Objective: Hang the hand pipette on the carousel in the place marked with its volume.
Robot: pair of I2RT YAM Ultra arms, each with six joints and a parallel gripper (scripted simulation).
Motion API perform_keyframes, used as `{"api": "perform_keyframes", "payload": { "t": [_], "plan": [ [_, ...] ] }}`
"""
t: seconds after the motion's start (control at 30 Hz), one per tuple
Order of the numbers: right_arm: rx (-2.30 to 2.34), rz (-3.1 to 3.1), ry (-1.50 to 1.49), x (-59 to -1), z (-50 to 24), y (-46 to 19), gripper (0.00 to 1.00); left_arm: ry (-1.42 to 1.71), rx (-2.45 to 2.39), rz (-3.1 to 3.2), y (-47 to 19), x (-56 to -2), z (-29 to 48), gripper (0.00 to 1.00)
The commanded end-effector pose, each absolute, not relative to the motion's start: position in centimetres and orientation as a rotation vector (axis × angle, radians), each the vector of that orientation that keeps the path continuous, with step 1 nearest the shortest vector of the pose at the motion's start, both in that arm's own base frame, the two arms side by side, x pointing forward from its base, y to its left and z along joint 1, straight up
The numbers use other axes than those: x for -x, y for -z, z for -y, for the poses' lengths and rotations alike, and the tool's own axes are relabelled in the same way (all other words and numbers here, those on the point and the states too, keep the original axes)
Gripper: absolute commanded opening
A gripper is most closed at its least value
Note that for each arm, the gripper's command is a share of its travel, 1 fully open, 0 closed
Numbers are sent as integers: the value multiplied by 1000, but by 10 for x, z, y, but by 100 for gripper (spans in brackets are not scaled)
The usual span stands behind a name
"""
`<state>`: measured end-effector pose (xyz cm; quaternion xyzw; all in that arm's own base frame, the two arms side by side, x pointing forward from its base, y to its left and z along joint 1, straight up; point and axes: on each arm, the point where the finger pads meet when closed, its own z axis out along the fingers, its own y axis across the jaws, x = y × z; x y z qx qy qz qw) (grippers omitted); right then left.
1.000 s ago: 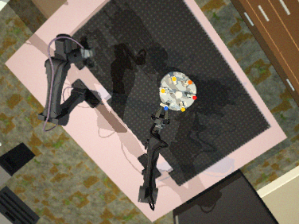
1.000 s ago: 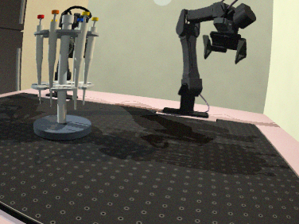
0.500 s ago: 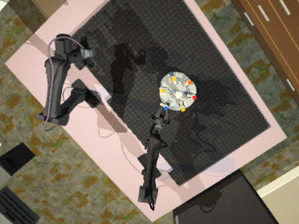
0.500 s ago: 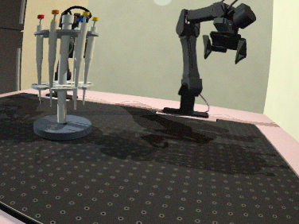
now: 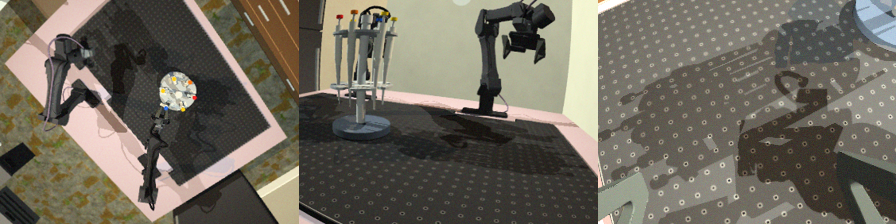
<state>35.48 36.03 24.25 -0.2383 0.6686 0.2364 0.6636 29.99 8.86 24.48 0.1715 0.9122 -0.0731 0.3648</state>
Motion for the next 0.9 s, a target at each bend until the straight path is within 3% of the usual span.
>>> {"api": "perform_keyframes", "payload": {
  "t": [0.0, 0.87],
  "plan": [
    [481, -1420, -573, -357, -358, -288, 12, 176, -449, -2313, -253, -304, -91, 100],
    [480, -1419, -573, -357, -357, -290, 12, 176, -449, -2313, -253, -304, -91, 100]
  ]
}}
